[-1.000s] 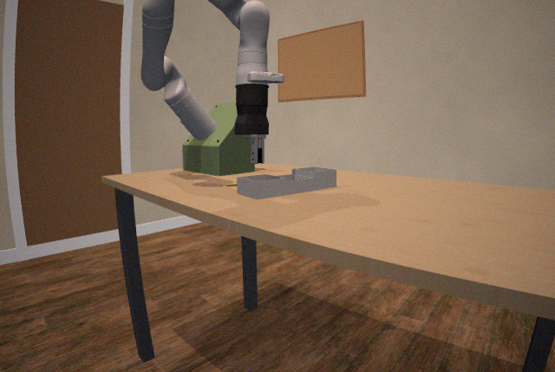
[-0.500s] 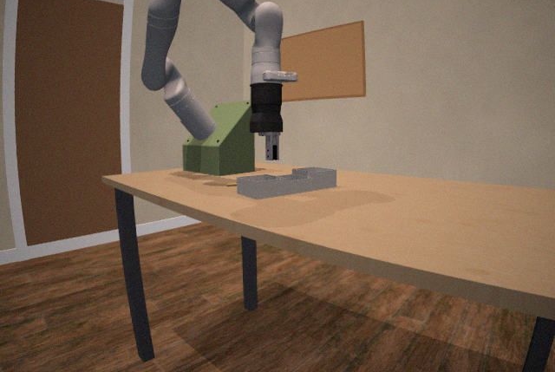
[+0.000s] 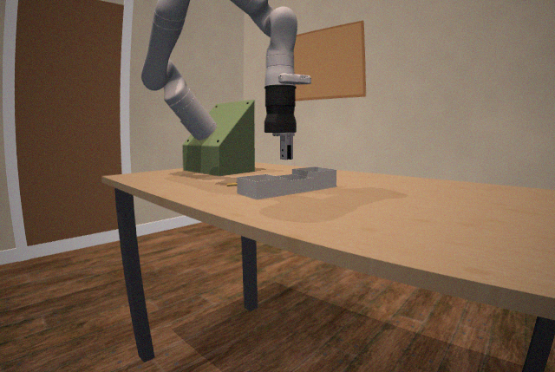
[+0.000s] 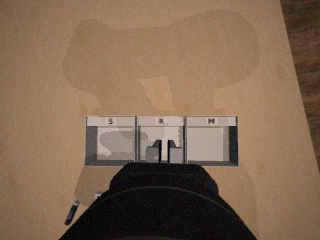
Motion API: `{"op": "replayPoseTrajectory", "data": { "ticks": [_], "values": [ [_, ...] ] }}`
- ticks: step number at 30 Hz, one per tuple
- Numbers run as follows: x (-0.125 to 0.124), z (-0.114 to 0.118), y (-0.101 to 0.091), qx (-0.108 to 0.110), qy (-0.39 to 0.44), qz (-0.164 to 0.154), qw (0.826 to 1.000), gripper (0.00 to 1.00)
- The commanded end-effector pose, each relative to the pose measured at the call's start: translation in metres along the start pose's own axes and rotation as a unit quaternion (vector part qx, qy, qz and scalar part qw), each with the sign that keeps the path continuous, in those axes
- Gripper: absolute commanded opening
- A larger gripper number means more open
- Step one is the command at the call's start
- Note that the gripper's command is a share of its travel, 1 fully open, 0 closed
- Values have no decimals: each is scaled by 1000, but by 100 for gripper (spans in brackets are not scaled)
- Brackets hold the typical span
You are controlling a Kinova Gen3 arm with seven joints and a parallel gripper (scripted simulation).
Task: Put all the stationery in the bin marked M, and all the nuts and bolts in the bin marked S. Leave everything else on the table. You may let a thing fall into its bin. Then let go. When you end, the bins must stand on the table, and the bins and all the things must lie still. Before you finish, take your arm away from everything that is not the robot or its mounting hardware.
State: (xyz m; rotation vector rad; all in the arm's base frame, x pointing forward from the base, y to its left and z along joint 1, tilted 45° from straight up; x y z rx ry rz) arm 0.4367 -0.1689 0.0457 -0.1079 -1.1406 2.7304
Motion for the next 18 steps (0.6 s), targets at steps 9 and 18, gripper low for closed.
{"op": "replayPoseTrajectory", "data": {
  "ticks": [9,18],
  "values": [
    [0,-1,24,0,-1,0,1000,31],
    [0,-1,43,0,-1,0,1000,31]
  ]
}}
Point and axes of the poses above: the point where the finger pads meet when closed, its own y axis out along the fingers, its own z axis across the jaws, x = y × z, the point moved 3 cm from there along -y, back along the fingers, and after that the axes turned 12 degrees about -y, right-handed, at the moved point
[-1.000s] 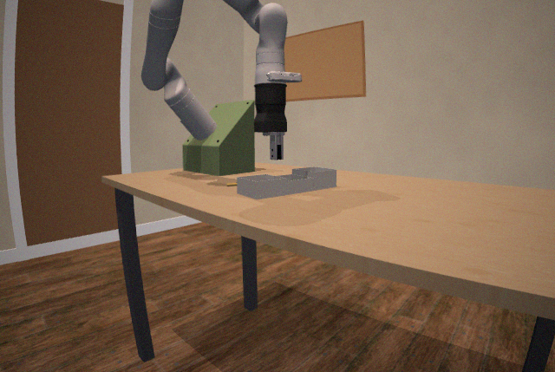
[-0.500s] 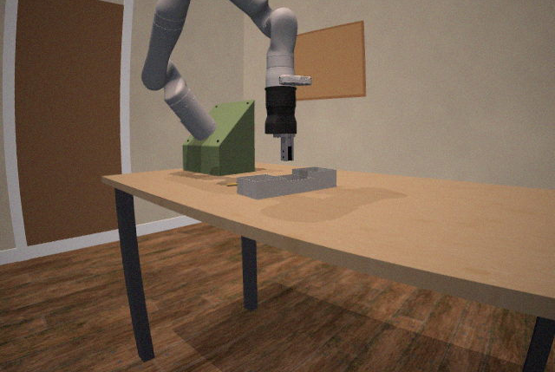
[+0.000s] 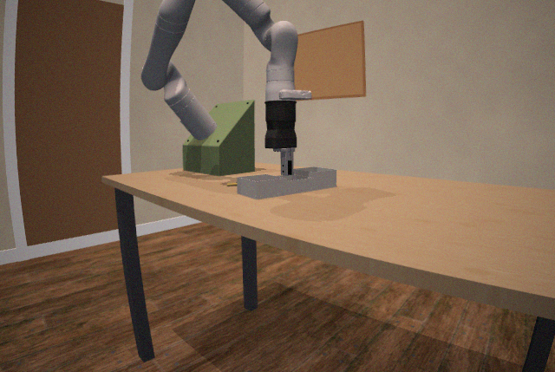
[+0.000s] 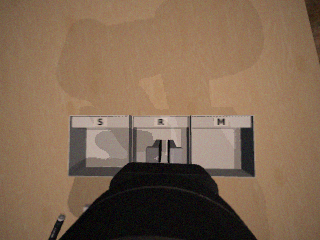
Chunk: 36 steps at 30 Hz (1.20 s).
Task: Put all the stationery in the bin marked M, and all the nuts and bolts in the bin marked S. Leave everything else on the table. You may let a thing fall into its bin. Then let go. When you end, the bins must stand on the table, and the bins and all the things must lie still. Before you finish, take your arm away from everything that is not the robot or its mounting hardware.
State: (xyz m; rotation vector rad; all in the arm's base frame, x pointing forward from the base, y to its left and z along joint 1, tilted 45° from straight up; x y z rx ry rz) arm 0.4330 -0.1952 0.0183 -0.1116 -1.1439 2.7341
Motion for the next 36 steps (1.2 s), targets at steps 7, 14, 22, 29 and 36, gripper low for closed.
{"op": "replayPoseTrajectory", "data": {
  "ticks": [7,14,22,29,36],
  "values": [
    [1,0,21,1,-1,-2,1000,31],
    [1,0,21,1,-1,-2,1000,31],
    [1,0,21,1,-1,-2,1000,31],
    [1,0,21,1,-1,-2,1000,31],
    [1,0,21,1,-1,-2,1000,31]
  ]
}}
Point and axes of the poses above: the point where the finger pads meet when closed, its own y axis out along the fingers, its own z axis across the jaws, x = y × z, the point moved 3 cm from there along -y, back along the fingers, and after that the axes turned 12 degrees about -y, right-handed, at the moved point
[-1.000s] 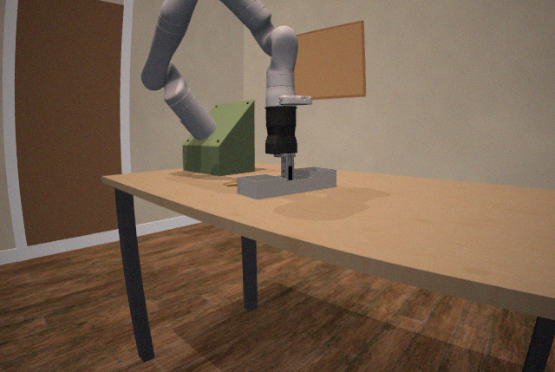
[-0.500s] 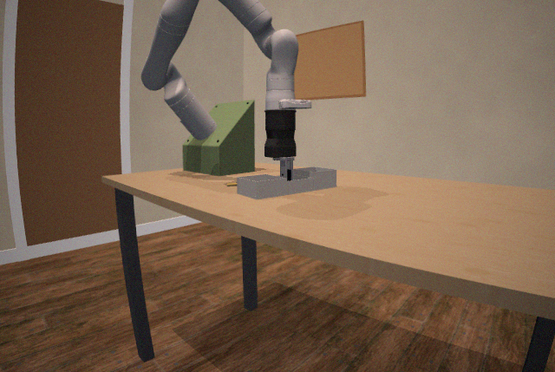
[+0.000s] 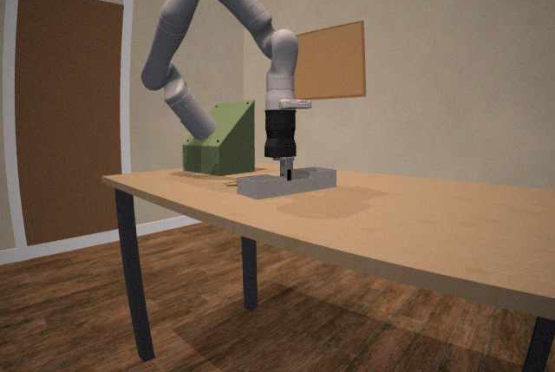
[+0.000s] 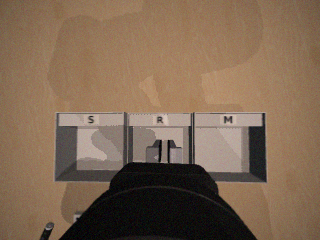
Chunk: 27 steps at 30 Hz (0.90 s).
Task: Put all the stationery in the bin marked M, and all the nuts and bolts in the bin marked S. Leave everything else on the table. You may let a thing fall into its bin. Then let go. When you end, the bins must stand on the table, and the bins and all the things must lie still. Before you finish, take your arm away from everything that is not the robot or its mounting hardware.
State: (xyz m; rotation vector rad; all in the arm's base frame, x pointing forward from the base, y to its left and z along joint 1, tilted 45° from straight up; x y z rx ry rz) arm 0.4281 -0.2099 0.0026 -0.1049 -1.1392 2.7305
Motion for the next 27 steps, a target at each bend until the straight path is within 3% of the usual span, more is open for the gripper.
{"op": "replayPoseTrajectory", "data": {
  "ticks": [1,20,27],
  "values": [
    [-1,0,-1,0,0,1,1000,31],
    [-1,0,-1,0,0,1,1000,31],
    [-1,0,-10,0,0,1,1000,31]
  ]
}}
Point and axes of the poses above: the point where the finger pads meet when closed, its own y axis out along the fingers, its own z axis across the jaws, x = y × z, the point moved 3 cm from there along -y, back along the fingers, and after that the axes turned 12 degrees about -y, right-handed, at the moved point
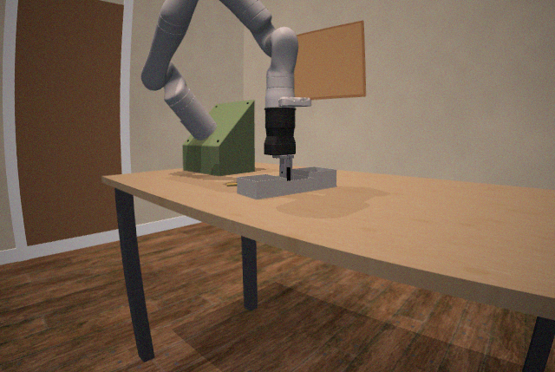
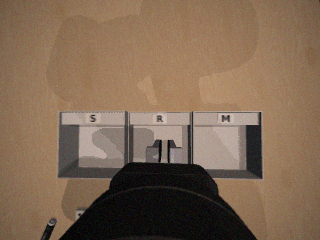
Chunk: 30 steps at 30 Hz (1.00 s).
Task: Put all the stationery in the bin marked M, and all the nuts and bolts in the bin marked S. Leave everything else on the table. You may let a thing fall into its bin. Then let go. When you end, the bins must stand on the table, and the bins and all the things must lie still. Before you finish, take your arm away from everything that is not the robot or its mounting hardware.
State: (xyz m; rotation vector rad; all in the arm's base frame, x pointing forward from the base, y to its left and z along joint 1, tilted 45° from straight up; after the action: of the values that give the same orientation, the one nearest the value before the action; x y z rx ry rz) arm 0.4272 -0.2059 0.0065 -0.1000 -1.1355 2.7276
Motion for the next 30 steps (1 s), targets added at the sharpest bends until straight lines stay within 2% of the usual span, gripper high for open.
{"op": "replayPoseTrajectory", "data": {
  "ticks": [1,17,19,21,26,30],
  "values": [
    [-2,0,-6,-1,1,3,1000,31],
    [-2,0,-25,-1,1,3,1000,31],
    [-2,0,-33,-1,1,3,1000,31],
    [-2,0,-33,-1,1,3,1000,31],
    [-2,0,-53,-1,0,3,1000,31],
    [-2,0,-55,-1,0,3,1000,31]
  ]
}}
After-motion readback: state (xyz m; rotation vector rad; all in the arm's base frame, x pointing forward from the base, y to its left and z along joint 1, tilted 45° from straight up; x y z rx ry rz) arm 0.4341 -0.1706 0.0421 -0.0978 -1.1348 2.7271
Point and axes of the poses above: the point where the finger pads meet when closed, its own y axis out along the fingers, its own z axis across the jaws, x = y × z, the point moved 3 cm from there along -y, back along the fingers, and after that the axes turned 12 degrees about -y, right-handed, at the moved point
